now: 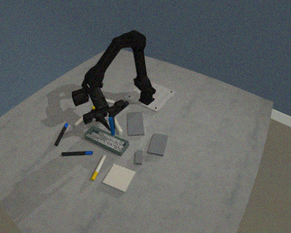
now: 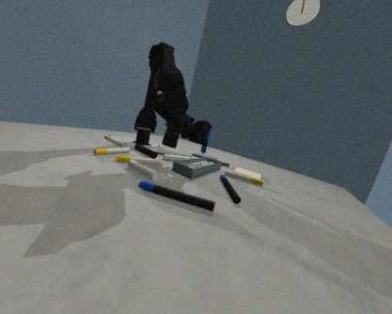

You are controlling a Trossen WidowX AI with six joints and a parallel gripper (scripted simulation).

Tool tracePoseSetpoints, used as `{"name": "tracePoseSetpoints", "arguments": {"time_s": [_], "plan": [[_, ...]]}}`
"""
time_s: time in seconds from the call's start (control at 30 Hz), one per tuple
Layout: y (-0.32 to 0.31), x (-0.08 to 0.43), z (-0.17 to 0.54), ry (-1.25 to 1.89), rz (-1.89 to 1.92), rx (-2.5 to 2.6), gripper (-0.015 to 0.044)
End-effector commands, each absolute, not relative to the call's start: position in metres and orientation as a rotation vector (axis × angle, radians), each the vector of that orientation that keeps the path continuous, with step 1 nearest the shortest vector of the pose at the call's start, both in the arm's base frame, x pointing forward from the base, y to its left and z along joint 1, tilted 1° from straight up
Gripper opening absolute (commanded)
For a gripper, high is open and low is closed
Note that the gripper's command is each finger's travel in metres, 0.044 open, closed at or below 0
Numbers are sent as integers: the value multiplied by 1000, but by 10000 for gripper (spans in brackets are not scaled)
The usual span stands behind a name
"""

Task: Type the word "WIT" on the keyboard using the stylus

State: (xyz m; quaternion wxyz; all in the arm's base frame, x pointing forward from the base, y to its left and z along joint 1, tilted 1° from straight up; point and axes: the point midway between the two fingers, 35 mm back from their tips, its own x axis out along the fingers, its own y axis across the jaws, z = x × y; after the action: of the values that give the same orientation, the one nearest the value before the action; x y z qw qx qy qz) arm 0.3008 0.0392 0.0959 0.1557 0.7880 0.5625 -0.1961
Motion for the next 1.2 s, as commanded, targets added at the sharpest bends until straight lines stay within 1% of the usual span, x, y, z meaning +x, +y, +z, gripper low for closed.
{"name": "tracePoseSetpoints", "arguments": {"time_s": [0.0,0.77,1.17], "plan": [[39,301,93,1613,-561,2259,81],[40,301,83,1613,-561,2260,81],[39,301,95,1613,-561,2259,81]]}}
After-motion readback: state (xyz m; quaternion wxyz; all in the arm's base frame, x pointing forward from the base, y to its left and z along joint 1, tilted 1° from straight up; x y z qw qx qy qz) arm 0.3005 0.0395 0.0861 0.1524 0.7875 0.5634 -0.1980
